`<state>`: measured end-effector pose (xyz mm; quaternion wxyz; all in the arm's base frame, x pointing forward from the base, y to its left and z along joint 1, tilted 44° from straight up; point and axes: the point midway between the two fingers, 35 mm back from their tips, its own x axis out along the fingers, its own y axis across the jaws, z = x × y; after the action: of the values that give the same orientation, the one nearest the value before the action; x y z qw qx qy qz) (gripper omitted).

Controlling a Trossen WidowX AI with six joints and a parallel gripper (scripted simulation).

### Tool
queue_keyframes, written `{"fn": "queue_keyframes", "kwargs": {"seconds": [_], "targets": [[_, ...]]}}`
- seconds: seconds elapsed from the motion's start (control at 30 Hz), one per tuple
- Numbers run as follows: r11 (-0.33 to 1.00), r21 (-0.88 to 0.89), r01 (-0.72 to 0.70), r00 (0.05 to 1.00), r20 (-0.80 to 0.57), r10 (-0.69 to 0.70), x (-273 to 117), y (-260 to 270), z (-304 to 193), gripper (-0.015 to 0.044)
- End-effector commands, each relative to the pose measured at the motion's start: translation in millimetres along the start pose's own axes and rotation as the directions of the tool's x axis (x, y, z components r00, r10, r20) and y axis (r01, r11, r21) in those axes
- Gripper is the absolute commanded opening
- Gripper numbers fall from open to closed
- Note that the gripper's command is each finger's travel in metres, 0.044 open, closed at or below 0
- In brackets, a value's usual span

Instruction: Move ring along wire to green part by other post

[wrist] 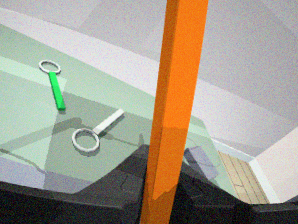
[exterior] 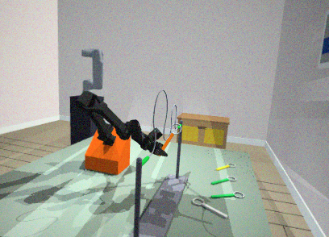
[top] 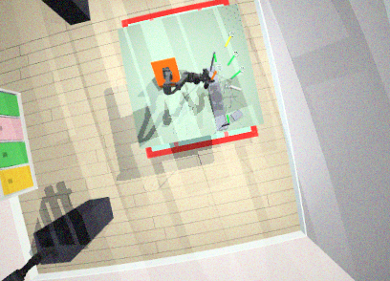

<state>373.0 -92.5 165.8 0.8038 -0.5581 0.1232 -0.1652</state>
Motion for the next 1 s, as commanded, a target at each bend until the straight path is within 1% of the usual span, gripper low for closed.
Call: {"fn": "queue_keyframes", "kwargs": {"seconds": [0.0, 0.23, 0.53, 0.97], "targets": [[0.997, 0.064, -0.036, 0.999, -0.014, 0.037, -3, 14, -2, -0.0150], [0.979, 0.185, -0.088, 0.995, -0.022, 0.093, -8, 36, 2, -0.0150], [0.946, 0.297, -0.133, 0.989, -0.024, 0.147, -14, 58, 8, -0.0150], [0.920, 0.359, -0.157, 0.984, -0.021, 0.177, -20, 77, 16, -0.0150]]}}
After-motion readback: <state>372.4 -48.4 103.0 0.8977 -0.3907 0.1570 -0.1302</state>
